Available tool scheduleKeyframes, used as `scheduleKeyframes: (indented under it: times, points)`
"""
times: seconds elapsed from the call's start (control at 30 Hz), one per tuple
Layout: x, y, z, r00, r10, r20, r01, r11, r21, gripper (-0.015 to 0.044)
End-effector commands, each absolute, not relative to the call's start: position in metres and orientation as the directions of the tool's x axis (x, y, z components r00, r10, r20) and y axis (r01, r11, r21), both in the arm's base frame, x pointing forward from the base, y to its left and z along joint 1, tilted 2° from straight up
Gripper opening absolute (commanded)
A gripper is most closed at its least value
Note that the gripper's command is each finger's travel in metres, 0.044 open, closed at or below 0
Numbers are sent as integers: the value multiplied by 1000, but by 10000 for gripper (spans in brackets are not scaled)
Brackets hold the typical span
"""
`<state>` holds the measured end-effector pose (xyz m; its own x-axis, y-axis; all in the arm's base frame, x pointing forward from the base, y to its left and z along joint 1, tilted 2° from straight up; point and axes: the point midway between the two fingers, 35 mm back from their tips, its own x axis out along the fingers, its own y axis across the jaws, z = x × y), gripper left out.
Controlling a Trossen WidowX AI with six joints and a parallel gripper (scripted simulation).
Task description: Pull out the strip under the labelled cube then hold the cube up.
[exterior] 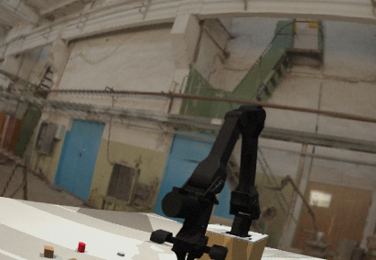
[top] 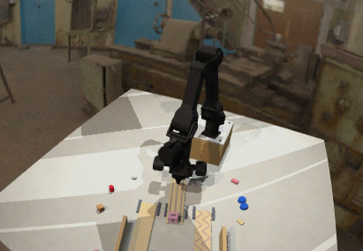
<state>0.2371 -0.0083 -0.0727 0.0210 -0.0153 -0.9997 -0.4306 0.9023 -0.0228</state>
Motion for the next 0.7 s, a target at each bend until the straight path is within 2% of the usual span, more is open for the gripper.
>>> scheduleKeyframes:
  times: [0.0, 0.1, 0.27, 0.67]
  points:
    - [238, -8, -64, 16, -16, -1000, -431, 902, -21, 0]
    - [239, -7, -33, 1, -18, -1000, -432, 902, -17, 0]
    - [239, -7, -31, 0, -19, -1000, -432, 902, -17, 0]
    - [277, 12, -30, 3, -17, -1000, -451, 892, -16, 315]
